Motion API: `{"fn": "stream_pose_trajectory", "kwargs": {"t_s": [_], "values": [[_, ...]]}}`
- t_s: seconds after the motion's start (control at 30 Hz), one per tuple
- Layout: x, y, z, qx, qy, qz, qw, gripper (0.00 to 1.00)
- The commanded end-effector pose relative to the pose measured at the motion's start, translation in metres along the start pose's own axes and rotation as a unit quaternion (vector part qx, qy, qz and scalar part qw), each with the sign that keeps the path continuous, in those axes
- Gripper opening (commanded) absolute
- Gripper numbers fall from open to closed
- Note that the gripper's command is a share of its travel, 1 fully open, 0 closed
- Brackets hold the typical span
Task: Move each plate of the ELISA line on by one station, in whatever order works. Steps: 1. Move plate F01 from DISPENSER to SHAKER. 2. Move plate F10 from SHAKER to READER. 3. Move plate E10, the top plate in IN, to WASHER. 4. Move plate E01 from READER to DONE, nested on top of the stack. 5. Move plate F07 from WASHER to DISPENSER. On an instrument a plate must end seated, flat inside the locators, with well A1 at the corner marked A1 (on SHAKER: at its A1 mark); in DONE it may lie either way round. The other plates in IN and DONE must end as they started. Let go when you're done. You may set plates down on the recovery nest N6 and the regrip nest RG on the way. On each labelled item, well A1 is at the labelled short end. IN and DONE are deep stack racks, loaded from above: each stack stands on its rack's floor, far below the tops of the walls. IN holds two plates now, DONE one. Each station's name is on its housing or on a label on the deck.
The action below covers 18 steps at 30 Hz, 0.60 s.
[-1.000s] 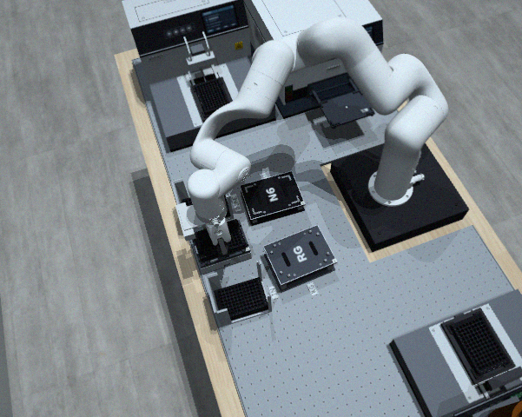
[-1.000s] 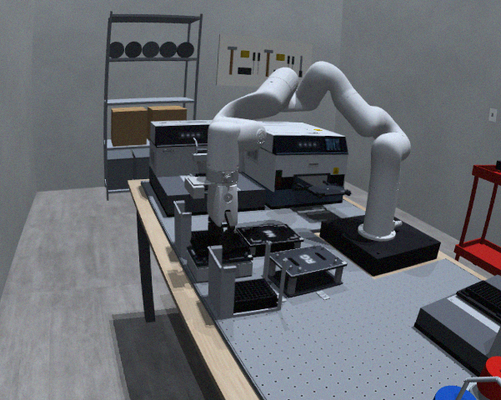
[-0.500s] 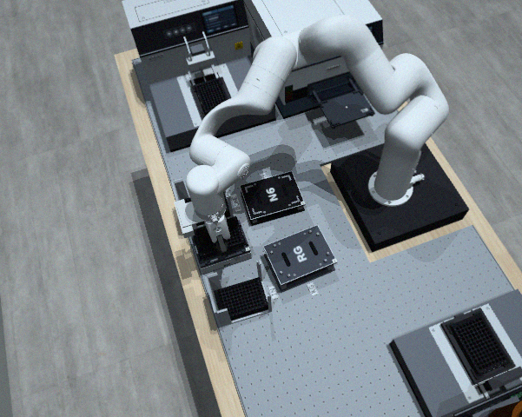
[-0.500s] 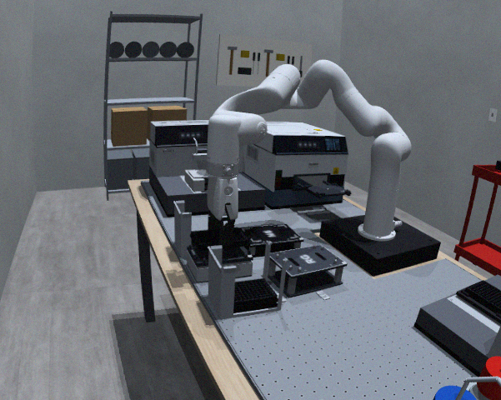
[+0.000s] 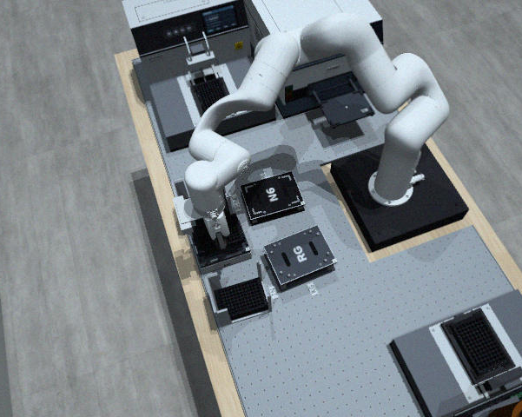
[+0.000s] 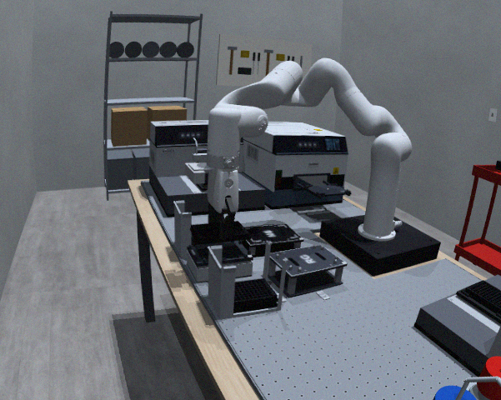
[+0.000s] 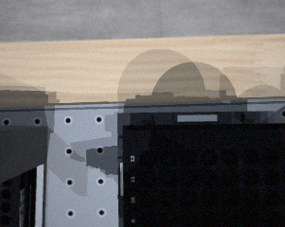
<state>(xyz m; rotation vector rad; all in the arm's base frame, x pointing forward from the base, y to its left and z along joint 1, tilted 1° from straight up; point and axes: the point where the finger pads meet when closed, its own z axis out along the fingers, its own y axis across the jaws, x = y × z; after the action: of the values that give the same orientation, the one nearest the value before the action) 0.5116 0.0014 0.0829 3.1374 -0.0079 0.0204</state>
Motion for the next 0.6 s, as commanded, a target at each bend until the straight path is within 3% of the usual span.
{"fn": "stream_pose_trajectory", "kwargs": {"t_s": [0.0, 0.57], "values": [[0.001, 0.000, -0.008, 0.000, 0.002, 0.000, 1.000, 0.00], [0.001, 0.000, -0.028, 0.000, 0.002, 0.000, 1.000, 0.00]]}}
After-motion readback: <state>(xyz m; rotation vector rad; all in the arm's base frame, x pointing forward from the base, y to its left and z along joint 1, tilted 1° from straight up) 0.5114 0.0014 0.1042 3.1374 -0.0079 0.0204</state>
